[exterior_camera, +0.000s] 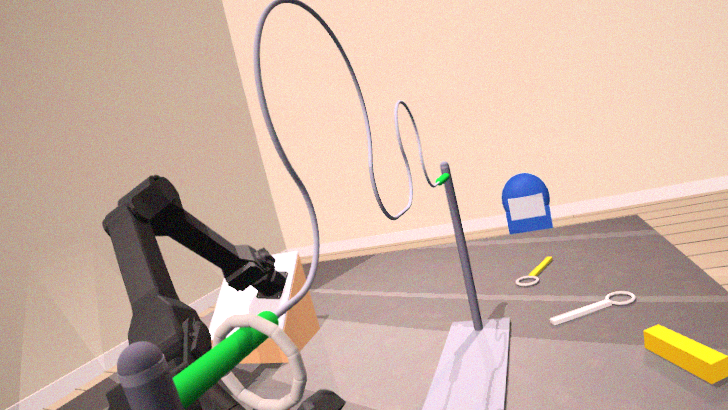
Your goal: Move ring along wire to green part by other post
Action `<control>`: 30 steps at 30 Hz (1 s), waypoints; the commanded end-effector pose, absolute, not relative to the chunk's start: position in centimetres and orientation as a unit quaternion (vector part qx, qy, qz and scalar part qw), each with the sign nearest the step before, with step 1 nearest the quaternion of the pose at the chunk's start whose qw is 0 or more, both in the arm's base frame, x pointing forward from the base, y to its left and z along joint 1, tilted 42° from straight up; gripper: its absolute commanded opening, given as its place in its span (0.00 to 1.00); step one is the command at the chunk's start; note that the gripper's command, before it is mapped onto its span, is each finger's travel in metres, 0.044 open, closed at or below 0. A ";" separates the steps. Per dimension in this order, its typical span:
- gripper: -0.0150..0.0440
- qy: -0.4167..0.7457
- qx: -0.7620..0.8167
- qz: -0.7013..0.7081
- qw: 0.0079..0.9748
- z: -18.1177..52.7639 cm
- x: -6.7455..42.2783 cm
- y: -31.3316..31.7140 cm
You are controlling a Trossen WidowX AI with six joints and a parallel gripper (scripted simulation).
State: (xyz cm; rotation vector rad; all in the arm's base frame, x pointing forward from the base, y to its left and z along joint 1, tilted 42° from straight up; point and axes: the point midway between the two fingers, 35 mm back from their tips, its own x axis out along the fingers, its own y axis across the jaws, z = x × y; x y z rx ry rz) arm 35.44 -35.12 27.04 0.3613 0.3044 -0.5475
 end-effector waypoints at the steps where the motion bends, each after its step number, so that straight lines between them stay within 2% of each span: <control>1: 0.53 0.105 0.069 -0.195 0.973 30.3 35.7 -36.7; 7: 0.53 0.035 -0.136 -0.080 0.987 34.3 34.5 -38.2; 14: 0.53 -0.032 -0.362 0.027 0.931 36.8 31.8 -38.9; 23: 0.53 -0.036 -0.376 0.033 0.925 37.1 31.8 -38.9; 30: 0.53 -0.038 -0.375 0.033 0.926 40.8 36.0 -35.2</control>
